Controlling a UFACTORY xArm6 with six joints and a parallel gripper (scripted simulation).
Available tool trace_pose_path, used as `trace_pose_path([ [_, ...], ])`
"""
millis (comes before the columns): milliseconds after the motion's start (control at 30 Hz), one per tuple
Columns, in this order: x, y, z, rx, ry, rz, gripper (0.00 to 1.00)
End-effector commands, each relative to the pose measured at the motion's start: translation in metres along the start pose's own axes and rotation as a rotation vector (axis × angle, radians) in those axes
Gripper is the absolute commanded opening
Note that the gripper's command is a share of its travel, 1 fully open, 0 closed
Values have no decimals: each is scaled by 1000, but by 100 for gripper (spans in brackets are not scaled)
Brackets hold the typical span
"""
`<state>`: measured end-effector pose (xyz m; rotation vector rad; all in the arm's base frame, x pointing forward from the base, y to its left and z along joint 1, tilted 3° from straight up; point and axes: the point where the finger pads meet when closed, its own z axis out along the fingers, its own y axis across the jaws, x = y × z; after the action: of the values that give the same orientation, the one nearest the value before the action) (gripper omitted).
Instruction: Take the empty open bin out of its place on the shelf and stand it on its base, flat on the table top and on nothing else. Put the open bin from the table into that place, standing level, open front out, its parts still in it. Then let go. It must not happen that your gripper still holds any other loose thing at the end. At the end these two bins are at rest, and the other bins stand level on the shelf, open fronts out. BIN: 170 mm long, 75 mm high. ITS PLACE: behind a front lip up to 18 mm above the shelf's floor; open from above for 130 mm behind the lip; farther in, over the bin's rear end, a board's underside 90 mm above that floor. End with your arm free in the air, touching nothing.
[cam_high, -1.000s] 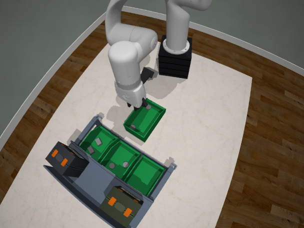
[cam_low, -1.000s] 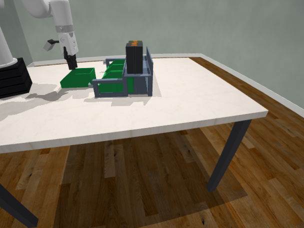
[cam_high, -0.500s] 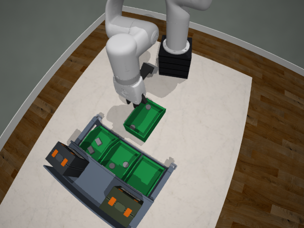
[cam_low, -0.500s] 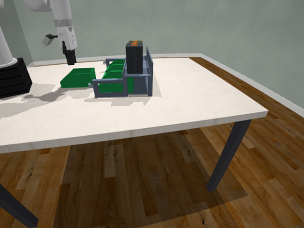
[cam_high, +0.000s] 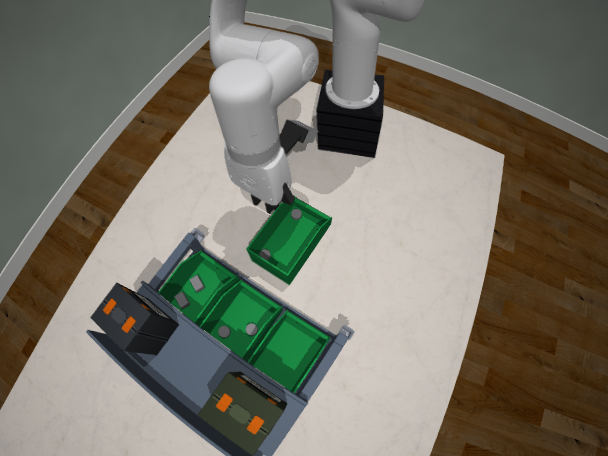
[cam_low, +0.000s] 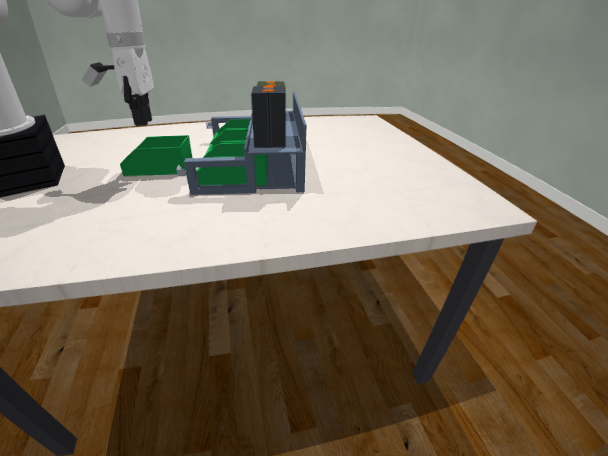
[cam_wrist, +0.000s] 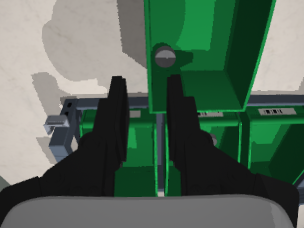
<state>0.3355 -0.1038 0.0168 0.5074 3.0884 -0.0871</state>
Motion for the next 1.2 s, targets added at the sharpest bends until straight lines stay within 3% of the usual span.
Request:
trace_pose_path([
  [0,-1,0,-3,0,-3,0,26],
  [333,-1,0,-3,0,-3,0,26],
  [367,-1,0,-3,0,-3,0,0],
  [1167,-4,2,-3,0,-3,22,0],
])
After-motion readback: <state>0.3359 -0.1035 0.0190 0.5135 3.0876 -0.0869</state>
